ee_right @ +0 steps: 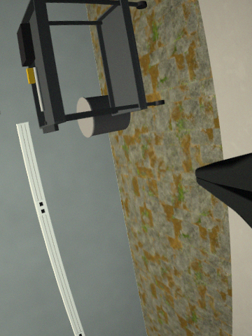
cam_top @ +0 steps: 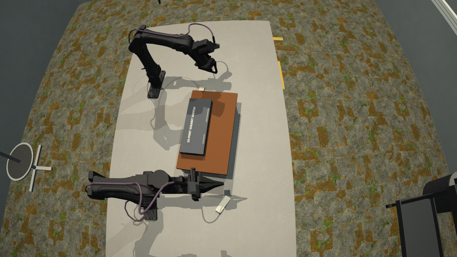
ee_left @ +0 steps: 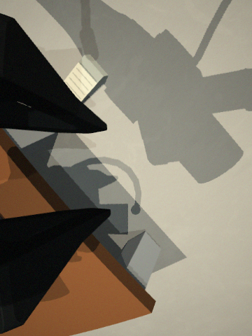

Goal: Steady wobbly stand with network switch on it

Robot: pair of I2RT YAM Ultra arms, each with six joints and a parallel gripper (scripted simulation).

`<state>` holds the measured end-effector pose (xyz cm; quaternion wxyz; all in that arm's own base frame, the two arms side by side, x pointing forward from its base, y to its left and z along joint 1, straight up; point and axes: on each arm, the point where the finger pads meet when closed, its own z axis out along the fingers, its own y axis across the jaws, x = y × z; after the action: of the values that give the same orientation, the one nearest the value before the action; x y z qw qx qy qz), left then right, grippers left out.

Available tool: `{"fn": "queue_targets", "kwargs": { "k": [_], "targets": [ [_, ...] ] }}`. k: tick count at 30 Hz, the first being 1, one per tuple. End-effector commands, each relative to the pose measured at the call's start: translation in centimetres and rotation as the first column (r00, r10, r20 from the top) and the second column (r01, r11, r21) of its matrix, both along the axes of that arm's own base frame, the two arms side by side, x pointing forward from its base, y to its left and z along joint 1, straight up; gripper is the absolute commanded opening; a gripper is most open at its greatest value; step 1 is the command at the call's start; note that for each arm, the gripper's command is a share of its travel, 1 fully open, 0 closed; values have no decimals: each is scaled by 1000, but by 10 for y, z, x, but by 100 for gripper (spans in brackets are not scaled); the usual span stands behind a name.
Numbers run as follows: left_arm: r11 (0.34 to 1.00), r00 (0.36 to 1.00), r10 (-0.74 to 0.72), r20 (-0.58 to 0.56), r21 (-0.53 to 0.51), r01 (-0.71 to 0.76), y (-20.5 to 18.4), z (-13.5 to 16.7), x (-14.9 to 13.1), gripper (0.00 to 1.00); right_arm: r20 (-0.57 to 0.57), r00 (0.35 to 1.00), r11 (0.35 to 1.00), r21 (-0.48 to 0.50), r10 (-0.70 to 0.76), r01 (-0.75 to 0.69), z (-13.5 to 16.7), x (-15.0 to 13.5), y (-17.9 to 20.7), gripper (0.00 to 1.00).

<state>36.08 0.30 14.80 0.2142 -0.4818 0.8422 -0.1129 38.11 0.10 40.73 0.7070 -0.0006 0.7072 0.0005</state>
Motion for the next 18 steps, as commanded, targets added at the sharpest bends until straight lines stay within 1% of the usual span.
{"fn": "queue_targets", "kwargs": {
  "k": [1, 3, 5, 7, 8, 10, 11, 12, 13, 14, 15, 16, 17, 18],
  "targets": [
    [981, 965, -175, 196, 120, 154, 2, 40, 30, 42, -73, 997, 1000, 3, 29, -29, -13, 11, 9, 0],
    [964, 939, -240, 246, 178, 199, 2, 49, 32, 42, -149, 988, 999, 2, 37, -37, -27, 17, 13, 0],
    [944, 908, -294, 297, 238, 228, 2, 66, 37, 42, -241, 969, 999, 2, 50, -51, -46, 24, 19, 0],
    [944, 908, -294, 297, 238, 228, 2, 66, 37, 42, -241, 969, 999, 2, 50, -51, -46, 24, 19, 0],
    [918, 858, -352, 373, 316, 239, 1, 105, 46, 42, -289, 957, 999, -3, 36, -39, -55, 27, 17, 0],
    [883, 829, -413, 377, 390, 262, 2, 115, 47, 42, -405, 913, 998, -6, 53, -61, -79, 33, 26, 0],
    [860, 809, -453, 374, 422, 287, 2, 99, 43, 42, -467, 882, 997, -8, 65, -78, -92, 36, 33, 0],
    [854, 783, -461, 418, 448, 263, 2, 125, 45, 42, -514, 855, 996, -6, 70, -85, -102, 37, 37, 0],
    [837, 762, -485, 429, 481, 261, 2, 134, 45, 42, -548, 833, 996, -6, 75, -93, -111, 37, 42, 0],
    [821, 743, -504, 441, 513, 252, 2, 151, 45, 42, -394, 917, 998, -1, 54, -60, -55, 36, 30, 0],
    [797, 724, -533, 439, 548, 254, 2, 152, 44, 42, -457, 887, 996, -4, 73, -84, -84, 48, 38, 0],
    [776, 702, -556, 445, 581, 247, 2, 160, 43, 42, -472, 878, 996, -4, 79, -91, -88, 49, 42, 0],
    [753, 679, -580, 451, 615, 235, 2, 170, 42, 42, -526, 844, 993, 3, 105, -121, -103, 49, 50, 0],
    [729, 656, -602, 455, 647, 221, 2, 179, 41, 42, -564, 819, 992, 3, 107, -128, -111, 48, 53, 0]
  ]
}}
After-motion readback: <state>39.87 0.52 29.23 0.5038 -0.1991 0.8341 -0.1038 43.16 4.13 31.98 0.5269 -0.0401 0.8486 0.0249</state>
